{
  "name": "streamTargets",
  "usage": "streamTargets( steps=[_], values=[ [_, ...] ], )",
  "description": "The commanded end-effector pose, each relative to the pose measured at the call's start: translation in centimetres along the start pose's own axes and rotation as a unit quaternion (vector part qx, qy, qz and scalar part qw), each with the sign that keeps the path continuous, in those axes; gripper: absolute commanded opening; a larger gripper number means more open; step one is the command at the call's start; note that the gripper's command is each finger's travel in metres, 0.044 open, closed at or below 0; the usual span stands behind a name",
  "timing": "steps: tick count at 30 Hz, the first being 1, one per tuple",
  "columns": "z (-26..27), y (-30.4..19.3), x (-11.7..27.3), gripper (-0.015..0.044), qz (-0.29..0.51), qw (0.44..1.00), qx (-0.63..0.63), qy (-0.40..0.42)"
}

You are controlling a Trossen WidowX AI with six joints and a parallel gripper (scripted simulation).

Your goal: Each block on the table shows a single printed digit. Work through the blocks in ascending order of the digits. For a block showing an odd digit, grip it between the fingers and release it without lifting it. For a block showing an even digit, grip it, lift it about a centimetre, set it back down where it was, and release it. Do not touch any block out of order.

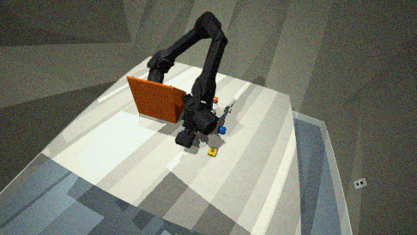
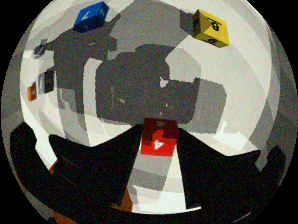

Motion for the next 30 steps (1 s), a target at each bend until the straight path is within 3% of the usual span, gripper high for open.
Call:
streamTargets(
  steps=[1,30],
  values=[
    [0.0,0.0,0.0,0.0120,-0.002,1.000,-0.002,0.002],
    [0.0,0.0,1.5,0.0120,-0.002,1.000,-0.002,0.001]
  ],
)
Point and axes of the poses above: the point midway between the two fingers, 35 mm back from their tips, its own x axis back along the fingers, its own z axis across the jaws, y = z × x, the point moved 3 cm from there along x, back along the fingers, and after that the axes turned 3 degrees about x, right-handed, at the moved point
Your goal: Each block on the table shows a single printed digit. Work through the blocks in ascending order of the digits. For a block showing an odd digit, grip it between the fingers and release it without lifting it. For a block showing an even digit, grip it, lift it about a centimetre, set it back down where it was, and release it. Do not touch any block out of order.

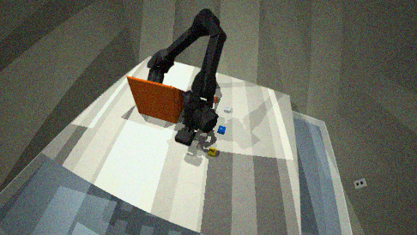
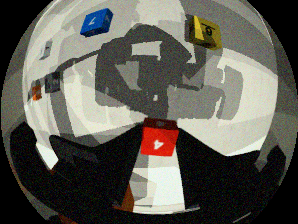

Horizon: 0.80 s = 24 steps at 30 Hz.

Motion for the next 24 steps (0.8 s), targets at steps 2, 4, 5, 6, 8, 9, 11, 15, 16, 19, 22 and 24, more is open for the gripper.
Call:
streamTargets(
  steps=[2,4,5,6,8,9,11,15,16,19,22,24],
  values=[
    [0.0,0.0,0.0,0.0120,0.002,1.000,0.003,-0.002],
    [0.0,0.0,0.0,0.0120,0.002,1.000,0.003,-0.002],
    [0.0,0.0,0.0,0.0120,0.002,1.000,0.003,-0.002],
    [0.0,0.0,0.0,0.0120,0.002,1.000,0.003,-0.002],
    [0.0,0.0,-0.2,0.0120,0.002,1.000,0.003,-0.002],
    [0.0,0.0,-0.3,0.0120,0.002,1.000,0.003,-0.002],
    [0.0,0.0,-0.6,0.0120,0.002,1.000,0.003,-0.002],
    [0.0,0.0,-1.3,0.0120,0.002,1.000,0.003,-0.002],
    [0.0,0.0,-1.4,0.0120,0.002,1.000,0.003,-0.002],
    [0.0,0.0,-1.5,0.0120,0.002,1.000,0.003,-0.001],
    [0.0,0.0,-1.5,0.0120,0.002,1.000,0.003,-0.001],
    [0.0,0.0,-1.5,0.0120,0.002,1.000,0.003,-0.001]
  ],
)
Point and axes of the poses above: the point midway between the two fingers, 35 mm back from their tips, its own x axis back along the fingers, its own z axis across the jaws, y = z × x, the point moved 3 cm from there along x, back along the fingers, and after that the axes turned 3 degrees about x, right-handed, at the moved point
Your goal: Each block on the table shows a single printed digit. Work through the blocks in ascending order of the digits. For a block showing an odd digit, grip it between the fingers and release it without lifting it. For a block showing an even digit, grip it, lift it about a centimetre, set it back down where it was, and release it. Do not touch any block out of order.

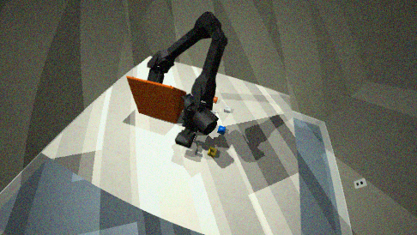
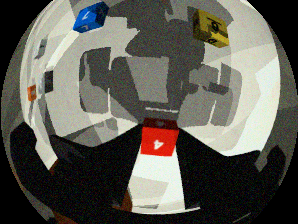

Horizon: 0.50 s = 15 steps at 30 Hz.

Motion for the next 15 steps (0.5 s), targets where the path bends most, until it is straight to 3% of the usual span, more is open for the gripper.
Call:
streamTargets(
  steps=[1,3,13,15],
  values=[
    [0.04,0.03,-0.05,0.0120,-0.002,1.000,-0.003,0.002],
    [0.04,0.03,-0.05,0.0120,-0.002,1.000,-0.003,0.002],
    [0.04,0.03,-0.05,0.0383,-0.002,1.000,-0.003,0.002],
    [0.04,0.03,-0.05,0.0400,-0.002,1.000,-0.003,0.002]
  ],
)
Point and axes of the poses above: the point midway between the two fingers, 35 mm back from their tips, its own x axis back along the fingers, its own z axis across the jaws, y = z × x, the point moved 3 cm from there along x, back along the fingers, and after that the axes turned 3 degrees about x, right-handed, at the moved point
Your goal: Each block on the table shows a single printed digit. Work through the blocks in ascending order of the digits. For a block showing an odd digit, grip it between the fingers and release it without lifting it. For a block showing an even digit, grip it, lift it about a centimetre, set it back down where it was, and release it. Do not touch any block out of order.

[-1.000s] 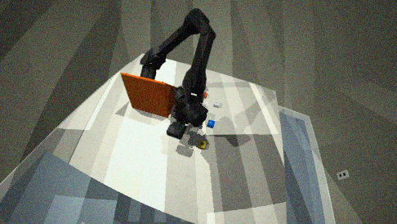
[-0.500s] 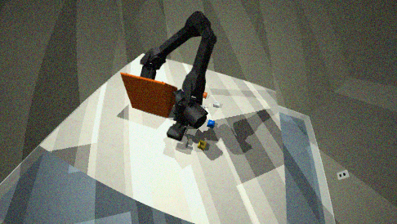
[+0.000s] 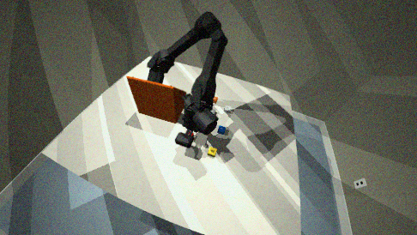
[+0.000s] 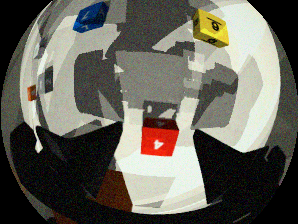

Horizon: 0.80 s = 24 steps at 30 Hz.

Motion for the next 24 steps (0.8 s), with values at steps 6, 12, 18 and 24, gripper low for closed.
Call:
streamTargets(
  steps=[6,12,18,24],
  values=[
    [0.0,0.0,3.6,0.0400,-0.002,1.000,-0.003,0.001],
    [-0.2,0.3,6.6,0.0321,-0.002,1.000,-0.003,-0.001],
    [-0.1,0.0,11.8,0.0164,-0.002,1.000,-0.003,-0.001],
    [-0.1,0.0,11.8,0.0120,-0.002,1.000,-0.003,-0.001]
  ],
)
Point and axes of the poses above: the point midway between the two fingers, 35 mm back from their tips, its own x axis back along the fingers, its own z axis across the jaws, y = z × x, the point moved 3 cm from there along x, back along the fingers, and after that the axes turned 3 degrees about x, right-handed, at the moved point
